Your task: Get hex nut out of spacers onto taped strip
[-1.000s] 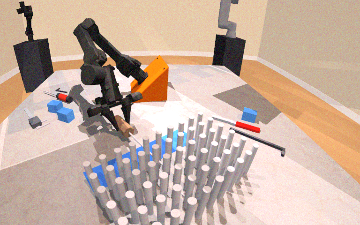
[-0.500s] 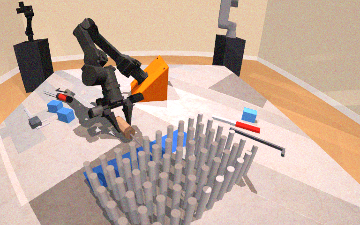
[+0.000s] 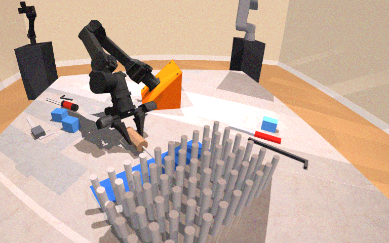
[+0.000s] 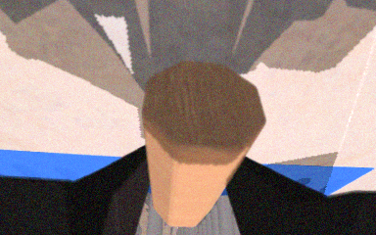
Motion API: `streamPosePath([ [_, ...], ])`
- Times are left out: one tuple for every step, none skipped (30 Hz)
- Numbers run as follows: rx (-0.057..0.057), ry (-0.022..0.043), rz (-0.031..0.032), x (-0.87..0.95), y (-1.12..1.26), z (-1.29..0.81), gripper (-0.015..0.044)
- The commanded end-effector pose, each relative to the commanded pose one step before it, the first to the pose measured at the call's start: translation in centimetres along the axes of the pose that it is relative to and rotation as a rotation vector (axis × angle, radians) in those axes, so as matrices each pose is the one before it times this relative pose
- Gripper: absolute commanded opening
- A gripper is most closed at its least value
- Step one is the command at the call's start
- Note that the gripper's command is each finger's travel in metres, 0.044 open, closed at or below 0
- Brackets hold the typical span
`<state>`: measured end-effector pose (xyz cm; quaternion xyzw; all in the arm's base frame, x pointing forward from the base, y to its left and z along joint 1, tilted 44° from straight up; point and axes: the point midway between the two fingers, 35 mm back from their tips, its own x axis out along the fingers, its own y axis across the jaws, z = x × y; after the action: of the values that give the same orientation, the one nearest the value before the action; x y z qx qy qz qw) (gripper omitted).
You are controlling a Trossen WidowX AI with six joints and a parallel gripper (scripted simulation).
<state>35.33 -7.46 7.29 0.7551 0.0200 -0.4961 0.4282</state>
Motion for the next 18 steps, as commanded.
streamPosePath([
  [0.0089,0.0067,0.01078,0.029,0.389,-0.519,0.0],
  [0.0,0.00003,0.00002,0.034,0.0,-0.052,0.0],
  [0.0,0.00003,0.00002,0.034,0.0,-0.052,0.0],
  [0.0,0.00003,0.00002,0.034,0.0,-0.052,0.0],
  [0.0,0.00003,0.00002,0.034,0.0,-0.052,0.0],
  [0.0,0.00003,0.00002,0.034,0.0,-0.052,0.0],
  [0.0,0.00003,0.00002,0.034,0.0,-0.052,0.0],
  [0.0,0.00003,0.00002,0.034,0.0,-0.052,0.0],
  [0.0,0.00003,0.00002,0.034,0.0,-0.052,0.0],
  [0.0,0.00003,0.00002,0.034,0.0,-0.052,0.0],
  [0.0,0.00003,0.00002,0.034,0.0,-0.052,0.0],
  [0.0,0.00003,0.00002,0.034,0.0,-0.052,0.0],
  [0.0,0.00003,0.00002,0.034,0.0,-0.052,0.0],
  [0.0,0.00003,0.00002,0.034,0.0,-0.052,0.0],
  [0.0,0.00003,0.00002,0.034,0.0,-0.052,0.0],
  [0.0,0.00003,0.00002,0.034,0.0,-0.052,0.0],
  [0.0,0.00003,0.00002,0.035,0.0,-0.053,0.0],
  [0.0,0.00003,0.00002,0.035,0.0,-0.053,0.0],
])
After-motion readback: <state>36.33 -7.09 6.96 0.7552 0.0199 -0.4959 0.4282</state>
